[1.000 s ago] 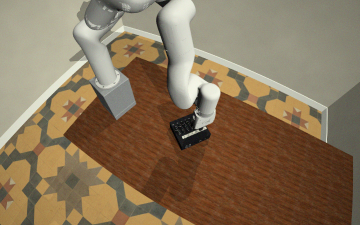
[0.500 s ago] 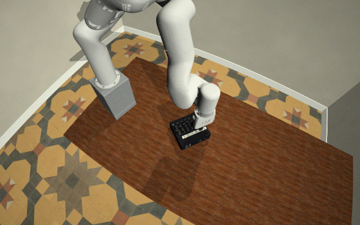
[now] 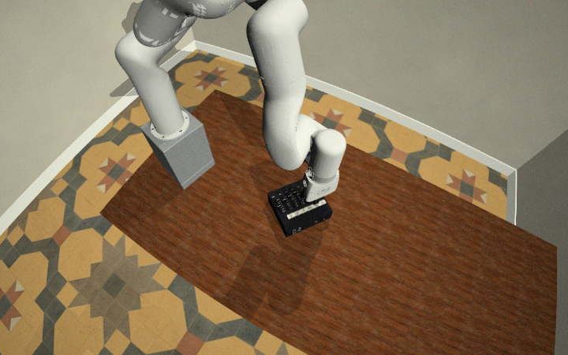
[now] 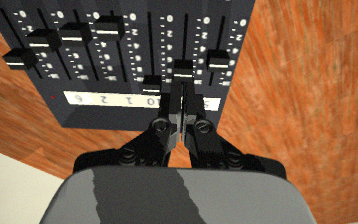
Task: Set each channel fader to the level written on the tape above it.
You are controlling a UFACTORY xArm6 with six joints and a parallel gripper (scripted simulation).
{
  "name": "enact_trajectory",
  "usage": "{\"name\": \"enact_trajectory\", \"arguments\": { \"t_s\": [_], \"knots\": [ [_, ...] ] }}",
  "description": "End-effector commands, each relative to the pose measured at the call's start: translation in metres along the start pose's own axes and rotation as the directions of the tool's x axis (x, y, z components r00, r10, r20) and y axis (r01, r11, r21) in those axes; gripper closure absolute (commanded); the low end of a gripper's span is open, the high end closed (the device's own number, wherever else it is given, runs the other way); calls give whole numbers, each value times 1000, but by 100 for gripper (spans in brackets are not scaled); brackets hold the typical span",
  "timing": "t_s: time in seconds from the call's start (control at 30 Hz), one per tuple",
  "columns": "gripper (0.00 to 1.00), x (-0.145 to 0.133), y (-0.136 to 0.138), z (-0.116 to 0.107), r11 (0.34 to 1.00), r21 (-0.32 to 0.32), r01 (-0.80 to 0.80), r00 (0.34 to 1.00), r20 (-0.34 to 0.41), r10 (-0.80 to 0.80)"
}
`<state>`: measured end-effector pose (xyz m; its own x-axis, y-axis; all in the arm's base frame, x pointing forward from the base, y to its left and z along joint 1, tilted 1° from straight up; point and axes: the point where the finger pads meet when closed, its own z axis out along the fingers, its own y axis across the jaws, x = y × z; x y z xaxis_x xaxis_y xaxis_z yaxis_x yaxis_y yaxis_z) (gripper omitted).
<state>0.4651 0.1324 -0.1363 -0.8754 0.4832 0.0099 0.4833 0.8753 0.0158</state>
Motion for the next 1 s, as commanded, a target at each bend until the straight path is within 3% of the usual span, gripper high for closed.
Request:
{"name": "enact_trajectory", "arguments": {
  "t_s": [0.0,0.97],
  "knots": [
    [100,1,1,-1,1000,-2,0,1000,2,0],
    [100,7,1,-1,1000,-2,0,1000,2,0]
  ]
}}
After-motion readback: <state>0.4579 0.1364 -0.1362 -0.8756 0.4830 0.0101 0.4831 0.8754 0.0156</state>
